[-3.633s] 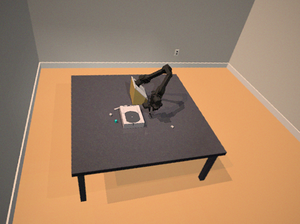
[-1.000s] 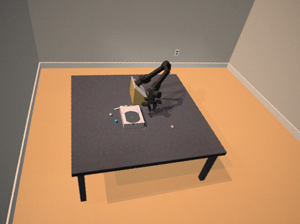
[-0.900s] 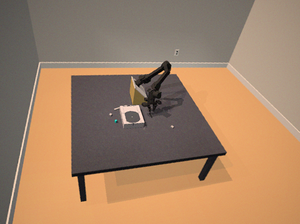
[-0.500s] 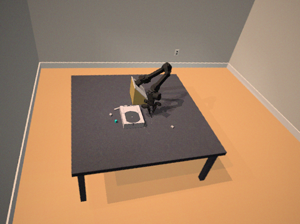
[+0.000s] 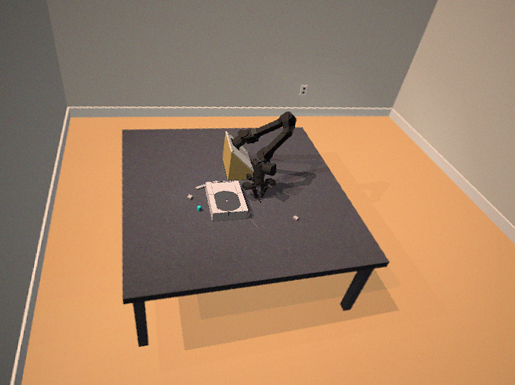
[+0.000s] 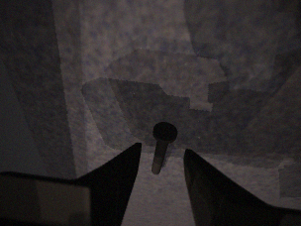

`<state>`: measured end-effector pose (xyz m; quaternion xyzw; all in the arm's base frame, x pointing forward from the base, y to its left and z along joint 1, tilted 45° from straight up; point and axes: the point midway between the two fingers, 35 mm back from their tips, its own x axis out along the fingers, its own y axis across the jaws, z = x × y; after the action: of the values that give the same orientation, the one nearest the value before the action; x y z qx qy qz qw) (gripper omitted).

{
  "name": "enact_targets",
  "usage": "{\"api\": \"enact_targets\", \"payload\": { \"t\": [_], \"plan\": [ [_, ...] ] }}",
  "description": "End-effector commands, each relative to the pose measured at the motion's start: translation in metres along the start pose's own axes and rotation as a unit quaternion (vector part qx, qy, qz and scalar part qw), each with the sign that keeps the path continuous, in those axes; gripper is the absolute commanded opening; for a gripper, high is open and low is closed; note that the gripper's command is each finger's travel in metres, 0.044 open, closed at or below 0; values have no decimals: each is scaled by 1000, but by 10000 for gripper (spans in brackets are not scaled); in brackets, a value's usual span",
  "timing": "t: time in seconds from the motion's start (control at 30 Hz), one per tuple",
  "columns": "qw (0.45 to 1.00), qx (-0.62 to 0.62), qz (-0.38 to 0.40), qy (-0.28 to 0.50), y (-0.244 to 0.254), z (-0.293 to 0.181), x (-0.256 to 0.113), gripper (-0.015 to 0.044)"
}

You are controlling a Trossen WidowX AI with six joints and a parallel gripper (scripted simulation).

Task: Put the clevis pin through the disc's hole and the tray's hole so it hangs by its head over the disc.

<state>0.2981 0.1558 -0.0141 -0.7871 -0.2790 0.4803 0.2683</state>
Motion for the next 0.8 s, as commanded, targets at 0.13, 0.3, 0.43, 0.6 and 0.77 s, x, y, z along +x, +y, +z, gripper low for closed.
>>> {"api": "enact_targets", "payload": {
  "t": [0.13, 0.3, 0.43, 0.6, 0.77],
  "plan": [
    [1000, 3, 2, -3, 2, 3, 5, 160],
    [1000, 3, 2, -3, 2, 3, 5, 160],
    [1000, 3, 2, -3, 2, 3, 5, 160],
    [1000, 3, 2, -3, 2, 3, 5, 160],
    [1000, 3, 2, -3, 2, 3, 5, 55]
  ]
}}
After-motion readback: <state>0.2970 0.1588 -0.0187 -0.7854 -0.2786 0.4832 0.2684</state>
